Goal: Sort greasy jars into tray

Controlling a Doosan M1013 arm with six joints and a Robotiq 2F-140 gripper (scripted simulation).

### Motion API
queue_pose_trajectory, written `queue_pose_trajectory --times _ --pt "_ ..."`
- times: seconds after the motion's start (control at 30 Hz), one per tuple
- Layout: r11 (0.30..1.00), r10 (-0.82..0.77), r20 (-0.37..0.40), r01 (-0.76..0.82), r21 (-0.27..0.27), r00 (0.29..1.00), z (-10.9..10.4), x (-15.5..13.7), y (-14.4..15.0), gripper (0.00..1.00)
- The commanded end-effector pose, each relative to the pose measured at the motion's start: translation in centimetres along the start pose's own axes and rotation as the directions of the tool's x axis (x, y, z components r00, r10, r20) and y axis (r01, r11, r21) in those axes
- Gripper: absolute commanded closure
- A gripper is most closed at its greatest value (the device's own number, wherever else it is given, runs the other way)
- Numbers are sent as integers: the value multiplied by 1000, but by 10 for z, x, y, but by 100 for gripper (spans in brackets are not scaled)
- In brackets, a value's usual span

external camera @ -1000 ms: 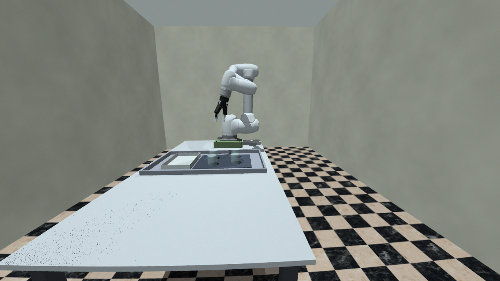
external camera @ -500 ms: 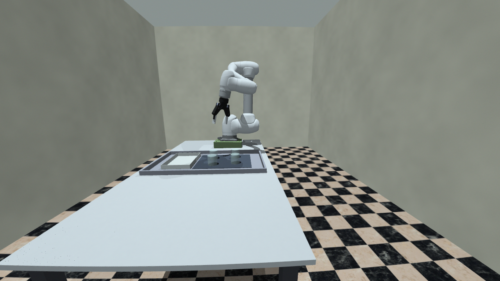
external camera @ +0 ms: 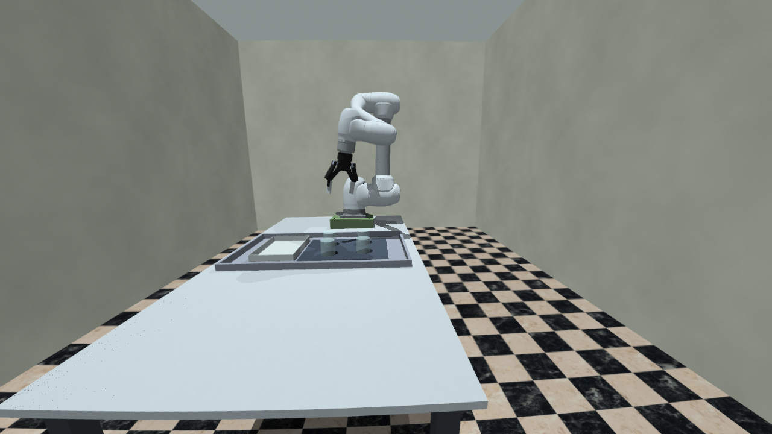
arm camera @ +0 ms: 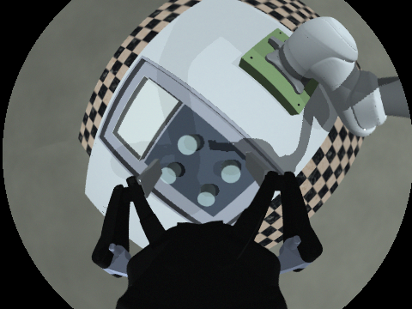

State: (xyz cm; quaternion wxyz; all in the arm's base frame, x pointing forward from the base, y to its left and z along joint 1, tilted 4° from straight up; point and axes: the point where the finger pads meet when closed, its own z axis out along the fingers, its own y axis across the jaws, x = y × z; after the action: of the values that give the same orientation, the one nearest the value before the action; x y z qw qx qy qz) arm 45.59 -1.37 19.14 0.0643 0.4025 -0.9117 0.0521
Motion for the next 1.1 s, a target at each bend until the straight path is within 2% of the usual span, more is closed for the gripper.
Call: queue_pose_trajectory --times 0.0,0.2,0.23,0.47,0.5,0.8,0.83,1.07 --pt "994 107 9 -107 -21 994 4 -15 -7 0" --pt "994 107 9 -107 -21 994 4 -15 -7 0" --pt "967 250 18 -249 -53 968 9 -34 -17 0" --pt "967 250 18 -249 -53 968 9 -34 -17 0" --pt "920 385 23 -382 -85 922 15 -54 -26 0" --pt "920 385 23 -382 -85 922 15 -54 -26 0" --pt "852 515 22 -510 -117 857 21 -73 -36 0" --pt "852 515 22 -510 -117 857 21 -73 -36 0"
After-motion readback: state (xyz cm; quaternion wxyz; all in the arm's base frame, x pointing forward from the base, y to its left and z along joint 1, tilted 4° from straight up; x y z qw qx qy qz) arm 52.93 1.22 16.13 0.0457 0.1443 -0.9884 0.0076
